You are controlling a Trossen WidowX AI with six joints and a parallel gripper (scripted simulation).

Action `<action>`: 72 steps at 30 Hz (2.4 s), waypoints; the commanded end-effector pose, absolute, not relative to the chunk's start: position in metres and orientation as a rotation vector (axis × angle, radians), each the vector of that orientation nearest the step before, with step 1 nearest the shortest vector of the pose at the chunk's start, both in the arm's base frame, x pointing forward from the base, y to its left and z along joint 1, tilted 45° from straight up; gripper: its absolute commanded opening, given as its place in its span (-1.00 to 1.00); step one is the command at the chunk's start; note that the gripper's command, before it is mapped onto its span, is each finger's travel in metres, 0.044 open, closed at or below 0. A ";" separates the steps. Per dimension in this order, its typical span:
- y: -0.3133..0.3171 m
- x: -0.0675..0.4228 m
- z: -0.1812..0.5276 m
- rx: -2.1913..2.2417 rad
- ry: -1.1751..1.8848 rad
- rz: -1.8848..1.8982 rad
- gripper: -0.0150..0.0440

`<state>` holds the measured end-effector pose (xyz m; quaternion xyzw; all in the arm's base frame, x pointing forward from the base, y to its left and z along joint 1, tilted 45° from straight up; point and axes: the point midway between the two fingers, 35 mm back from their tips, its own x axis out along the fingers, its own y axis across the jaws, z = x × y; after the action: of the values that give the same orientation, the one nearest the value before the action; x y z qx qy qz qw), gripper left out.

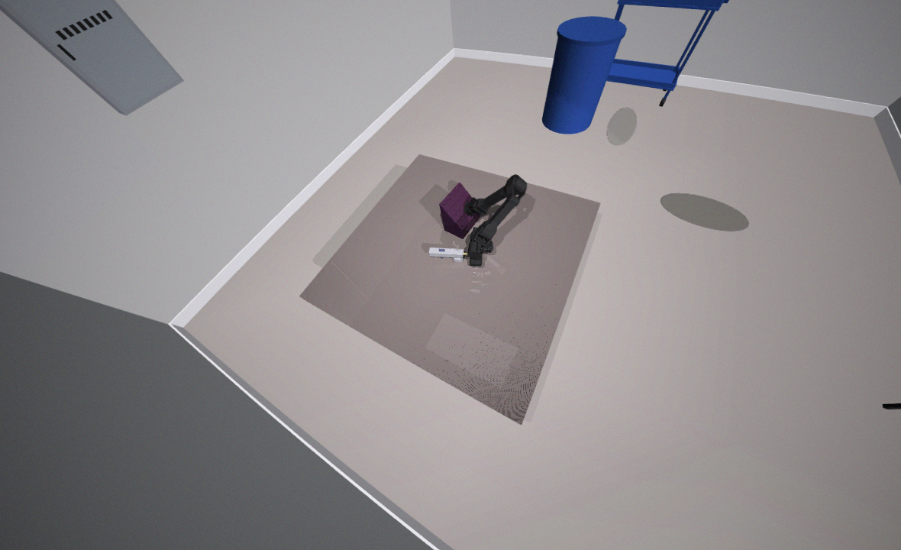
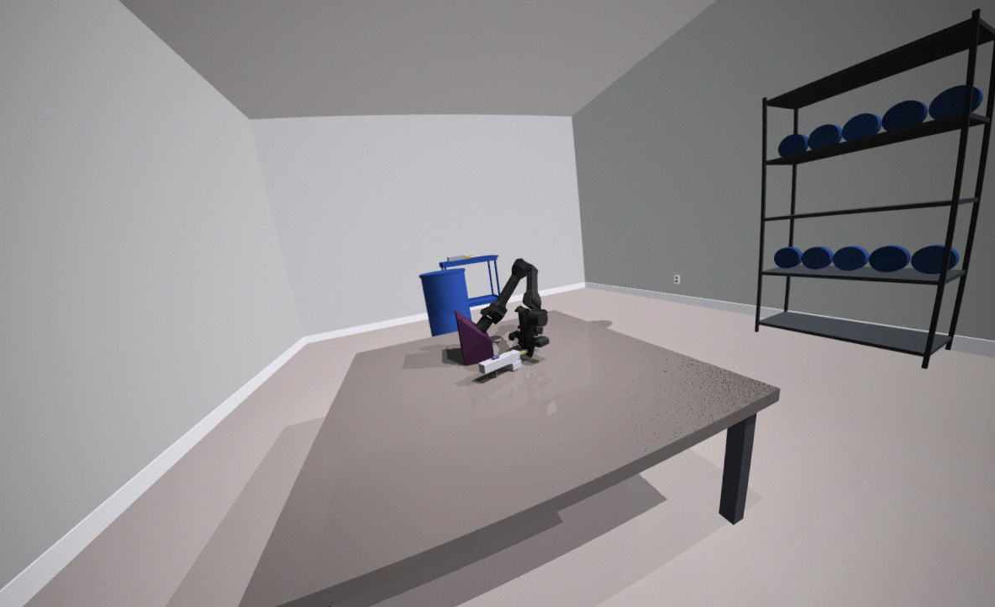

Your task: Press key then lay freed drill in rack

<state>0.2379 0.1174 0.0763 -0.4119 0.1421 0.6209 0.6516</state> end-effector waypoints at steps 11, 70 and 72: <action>0.131 0.232 0.089 -0.940 0.324 1.402 -0.49; 0.135 0.219 0.115 -0.940 0.323 1.402 -0.49; 0.134 0.219 0.116 -0.940 0.323 1.402 -0.49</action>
<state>0.2191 0.1356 0.1139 -0.4149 0.1446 0.6174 0.6525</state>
